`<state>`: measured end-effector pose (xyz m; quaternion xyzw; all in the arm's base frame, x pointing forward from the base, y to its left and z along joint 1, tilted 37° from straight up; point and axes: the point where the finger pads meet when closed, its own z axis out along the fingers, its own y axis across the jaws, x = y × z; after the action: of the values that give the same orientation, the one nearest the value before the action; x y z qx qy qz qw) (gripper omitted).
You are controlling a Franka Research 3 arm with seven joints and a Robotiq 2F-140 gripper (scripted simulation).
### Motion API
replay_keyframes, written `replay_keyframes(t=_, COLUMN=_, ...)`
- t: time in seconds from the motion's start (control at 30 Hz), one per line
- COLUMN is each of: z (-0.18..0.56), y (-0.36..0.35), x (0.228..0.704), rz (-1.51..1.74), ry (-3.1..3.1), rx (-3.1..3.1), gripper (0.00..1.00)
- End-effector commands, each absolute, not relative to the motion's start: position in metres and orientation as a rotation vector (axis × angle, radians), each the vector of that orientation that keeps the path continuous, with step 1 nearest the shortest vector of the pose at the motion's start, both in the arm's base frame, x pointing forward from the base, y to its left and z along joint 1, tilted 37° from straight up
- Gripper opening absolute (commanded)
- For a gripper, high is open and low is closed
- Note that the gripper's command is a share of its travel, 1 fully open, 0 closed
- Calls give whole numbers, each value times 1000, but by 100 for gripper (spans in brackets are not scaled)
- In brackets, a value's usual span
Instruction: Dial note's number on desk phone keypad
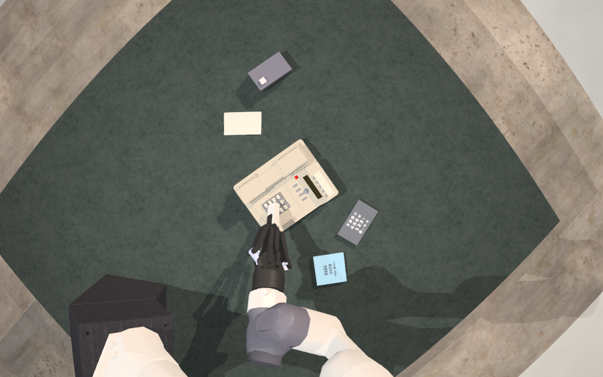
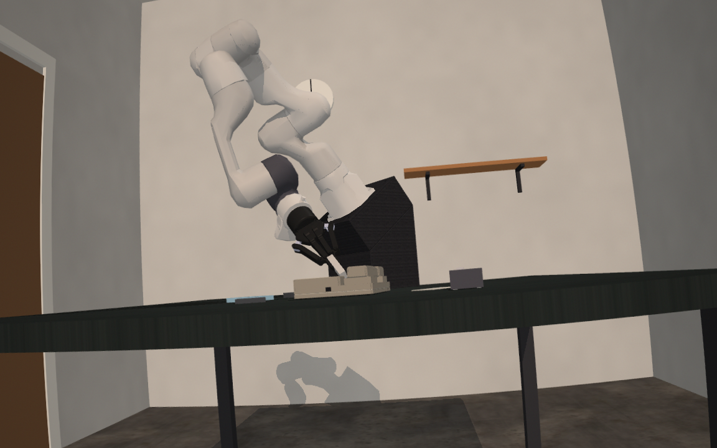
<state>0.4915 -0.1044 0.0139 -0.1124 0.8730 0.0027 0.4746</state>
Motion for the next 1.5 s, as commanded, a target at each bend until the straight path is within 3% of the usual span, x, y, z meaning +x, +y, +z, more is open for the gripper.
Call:
replay_keyframes(t=0.0, z=14, y=-106, x=494, rz=5, ry=2129, rx=-277, gripper=0)
replay_keyframes(t=1.47, z=10, y=-108, x=496, rz=5, ry=2129, rx=-277, gripper=0)
